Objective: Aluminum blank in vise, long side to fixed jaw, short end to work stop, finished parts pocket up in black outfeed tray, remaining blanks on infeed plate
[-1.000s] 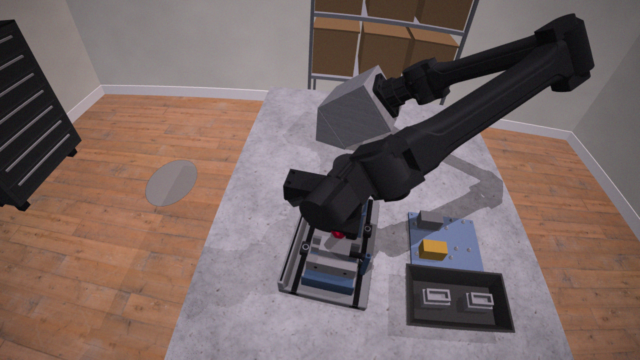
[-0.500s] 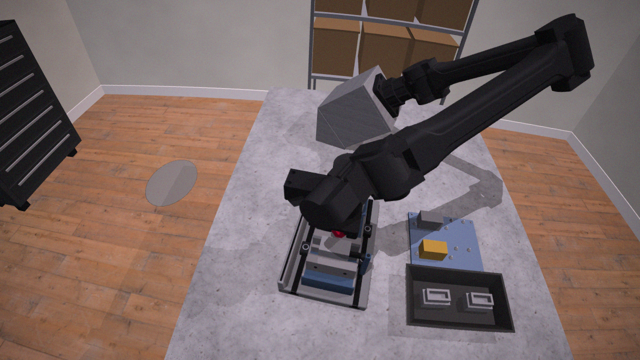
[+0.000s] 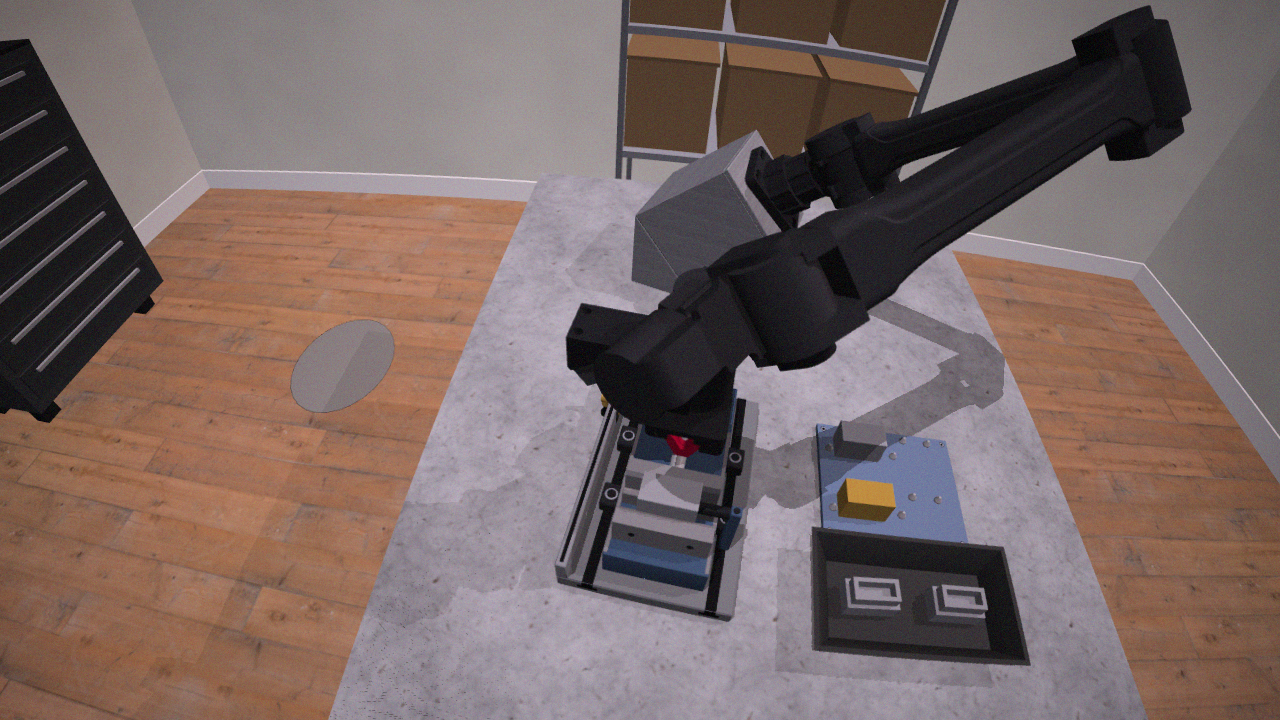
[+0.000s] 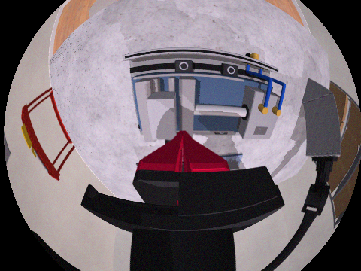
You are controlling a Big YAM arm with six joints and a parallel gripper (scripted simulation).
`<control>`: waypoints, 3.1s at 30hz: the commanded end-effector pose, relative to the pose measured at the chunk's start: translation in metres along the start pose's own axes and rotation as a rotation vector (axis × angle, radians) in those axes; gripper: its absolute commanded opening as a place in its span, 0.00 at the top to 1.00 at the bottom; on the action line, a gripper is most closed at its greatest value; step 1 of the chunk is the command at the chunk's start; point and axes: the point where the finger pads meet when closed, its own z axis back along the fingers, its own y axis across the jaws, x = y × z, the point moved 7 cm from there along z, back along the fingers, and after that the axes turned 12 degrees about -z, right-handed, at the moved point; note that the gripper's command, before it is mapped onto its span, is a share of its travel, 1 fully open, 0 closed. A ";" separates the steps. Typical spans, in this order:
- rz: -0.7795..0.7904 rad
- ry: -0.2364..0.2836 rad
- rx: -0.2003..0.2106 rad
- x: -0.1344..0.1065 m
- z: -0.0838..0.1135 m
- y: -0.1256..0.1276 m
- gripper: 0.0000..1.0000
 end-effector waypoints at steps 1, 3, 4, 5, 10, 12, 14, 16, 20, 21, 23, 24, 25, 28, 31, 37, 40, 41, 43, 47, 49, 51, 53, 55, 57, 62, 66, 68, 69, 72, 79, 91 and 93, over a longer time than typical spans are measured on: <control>0.017 -0.005 0.026 0.003 0.024 0.010 1.00; 0.020 -0.007 0.029 0.002 0.032 0.010 1.00; 0.022 -0.007 0.030 0.001 0.036 0.010 1.00; 0.023 -0.008 0.031 0.001 0.039 0.010 1.00; 0.027 -0.009 0.035 -0.001 0.051 0.010 1.00; 0.028 -0.009 0.036 -0.001 0.053 0.010 1.00; 0.025 -0.008 0.033 0.000 0.053 0.010 1.00; 0.018 -0.006 0.025 0.002 0.052 0.009 1.00; 0.004 -0.002 0.013 0.007 0.048 0.005 1.00; 0.002 -0.001 0.012 0.008 0.047 0.004 1.00; -0.002 0.000 0.009 0.009 0.046 0.003 1.00; -0.003 0.001 0.008 0.009 0.046 0.003 1.00; -0.005 0.001 0.007 0.009 0.046 0.002 1.00; -0.010 0.002 0.006 0.010 0.045 0.002 1.00; -0.010 0.001 0.006 0.010 0.045 0.002 1.00; 0.017 0.000 0.011 0.008 0.047 0.003 1.00; 0.098 -0.002 0.014 0.010 0.048 0.008 1.00; 0.140 -0.002 0.014 0.011 0.048 0.009 1.00; 0.246 -0.003 0.015 0.014 0.049 0.013 1.00; 0.379 -0.004 0.016 0.016 0.049 0.017 1.00; 0.533 -0.005 0.017 0.020 0.049 0.021 1.00; 0.635 -0.006 0.014 0.024 0.049 0.026 1.00; 0.726 -0.008 0.011 0.027 0.049 0.030 1.00; 0.819 -0.011 0.009 0.031 0.049 0.034 1.00; 0.912 -0.014 0.008 0.035 0.049 0.038 1.00; 1.141 -0.018 0.006 0.042 0.048 0.044 1.00; 1.297 -0.017 0.007 0.043 0.048 0.045 1.00; 1.388 -0.017 0.008 0.044 0.048 0.046 1.00; 1.434 -0.016 0.010 0.044 0.048 0.046 1.00; 1.569 -0.015 0.018 0.045 0.048 0.046 1.00; 1.569 -0.015 0.018 0.045 0.048 0.046 1.00; 1.571 -0.014 0.015 0.041 0.049 0.042 1.00; 1.571 -0.014 0.015 0.041 0.049 0.041 1.00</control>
